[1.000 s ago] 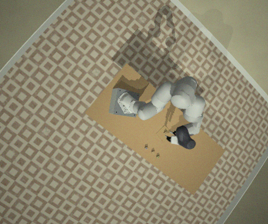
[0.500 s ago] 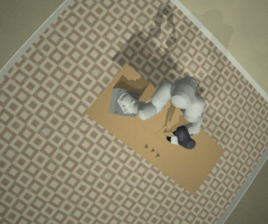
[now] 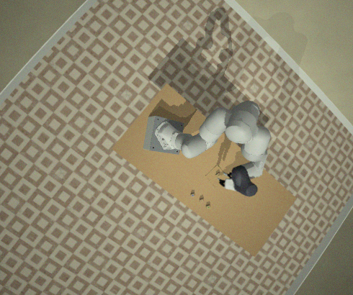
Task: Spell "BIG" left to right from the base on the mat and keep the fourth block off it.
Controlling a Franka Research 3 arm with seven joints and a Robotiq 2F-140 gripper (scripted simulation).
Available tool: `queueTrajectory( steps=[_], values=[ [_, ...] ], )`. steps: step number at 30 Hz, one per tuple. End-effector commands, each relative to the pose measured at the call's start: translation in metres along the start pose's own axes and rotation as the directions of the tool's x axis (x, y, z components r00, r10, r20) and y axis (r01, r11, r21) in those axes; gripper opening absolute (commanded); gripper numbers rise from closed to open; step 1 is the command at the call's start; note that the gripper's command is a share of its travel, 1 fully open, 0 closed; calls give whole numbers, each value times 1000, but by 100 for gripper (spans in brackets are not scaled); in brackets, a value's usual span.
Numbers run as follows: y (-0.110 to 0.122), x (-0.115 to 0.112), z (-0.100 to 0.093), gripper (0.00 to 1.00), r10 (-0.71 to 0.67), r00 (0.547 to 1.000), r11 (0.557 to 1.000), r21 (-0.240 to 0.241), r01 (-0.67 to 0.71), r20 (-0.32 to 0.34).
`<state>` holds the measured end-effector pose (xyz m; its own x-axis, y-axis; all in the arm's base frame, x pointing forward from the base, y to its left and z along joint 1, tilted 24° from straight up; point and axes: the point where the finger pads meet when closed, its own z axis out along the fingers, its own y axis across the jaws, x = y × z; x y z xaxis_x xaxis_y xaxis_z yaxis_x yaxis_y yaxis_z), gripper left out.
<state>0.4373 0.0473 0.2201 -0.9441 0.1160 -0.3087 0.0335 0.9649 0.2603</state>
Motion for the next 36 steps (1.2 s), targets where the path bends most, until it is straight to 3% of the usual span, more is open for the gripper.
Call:
queueTrajectory(
  steps=[1, 36],
  values=[
    [1, 0, 3, 37, 7, 1000, 1000, 0, -7, 1],
    [1, -1, 44, 37, 7, 1000, 1000, 0, -7, 1]
  ],
)
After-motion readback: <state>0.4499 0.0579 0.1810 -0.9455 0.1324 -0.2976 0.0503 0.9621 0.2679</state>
